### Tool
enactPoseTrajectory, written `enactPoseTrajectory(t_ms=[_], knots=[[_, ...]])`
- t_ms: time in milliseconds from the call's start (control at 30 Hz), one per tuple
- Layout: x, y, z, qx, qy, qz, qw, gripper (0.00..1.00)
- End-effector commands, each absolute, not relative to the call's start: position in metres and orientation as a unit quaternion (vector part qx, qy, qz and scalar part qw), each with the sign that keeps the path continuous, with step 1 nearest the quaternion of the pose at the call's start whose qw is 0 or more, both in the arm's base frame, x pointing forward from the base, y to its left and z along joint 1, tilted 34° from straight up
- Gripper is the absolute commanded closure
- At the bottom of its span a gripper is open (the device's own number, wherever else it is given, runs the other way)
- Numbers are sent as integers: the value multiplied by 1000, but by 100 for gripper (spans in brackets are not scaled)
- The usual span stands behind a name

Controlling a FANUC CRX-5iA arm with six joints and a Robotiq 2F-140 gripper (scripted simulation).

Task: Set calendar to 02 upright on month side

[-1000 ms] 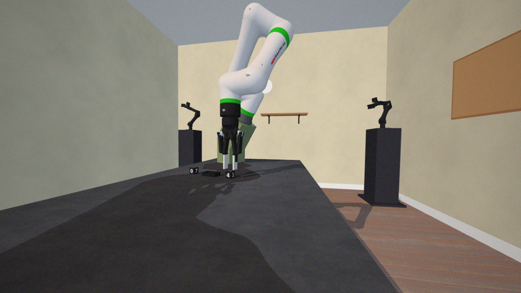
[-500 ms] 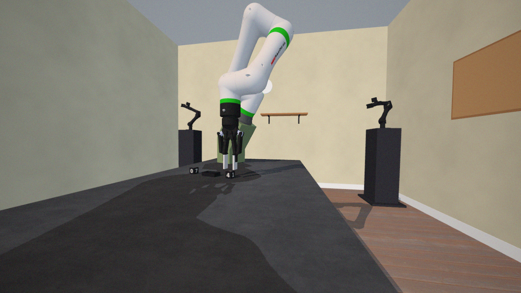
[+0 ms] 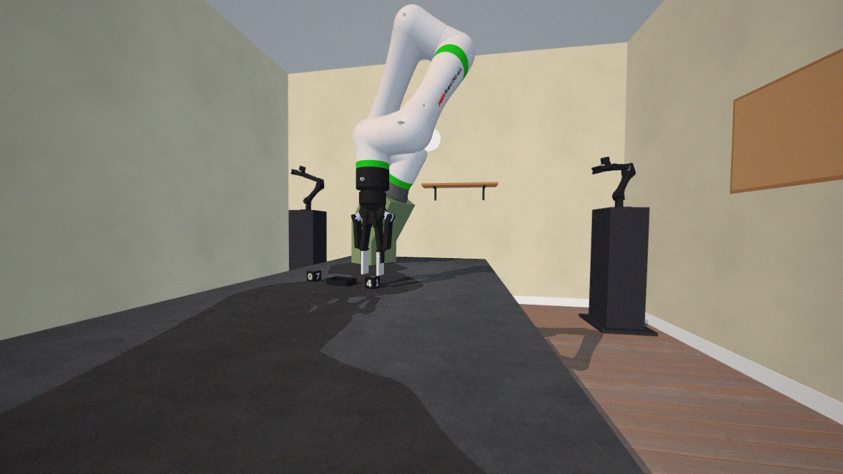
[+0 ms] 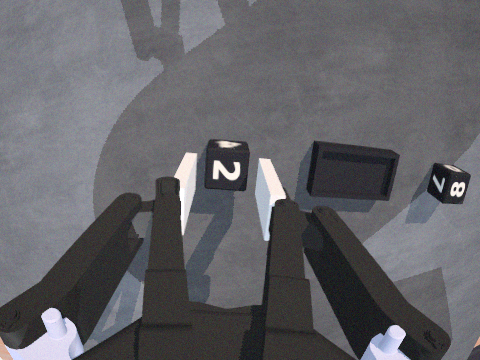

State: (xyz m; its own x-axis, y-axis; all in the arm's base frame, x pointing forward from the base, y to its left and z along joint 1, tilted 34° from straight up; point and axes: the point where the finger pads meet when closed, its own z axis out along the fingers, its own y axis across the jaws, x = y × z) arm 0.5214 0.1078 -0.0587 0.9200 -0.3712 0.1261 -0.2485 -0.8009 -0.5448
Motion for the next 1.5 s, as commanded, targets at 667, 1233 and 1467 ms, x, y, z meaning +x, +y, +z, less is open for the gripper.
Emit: enactPoseTrajectory(t_ms=[667, 1233, 1467], knots=[[530, 120, -81, -942, 165, -114, 269, 71], [530, 121, -82, -942, 165, -114, 269, 71], [530, 121, -82, -942, 165, -114, 269, 71]])
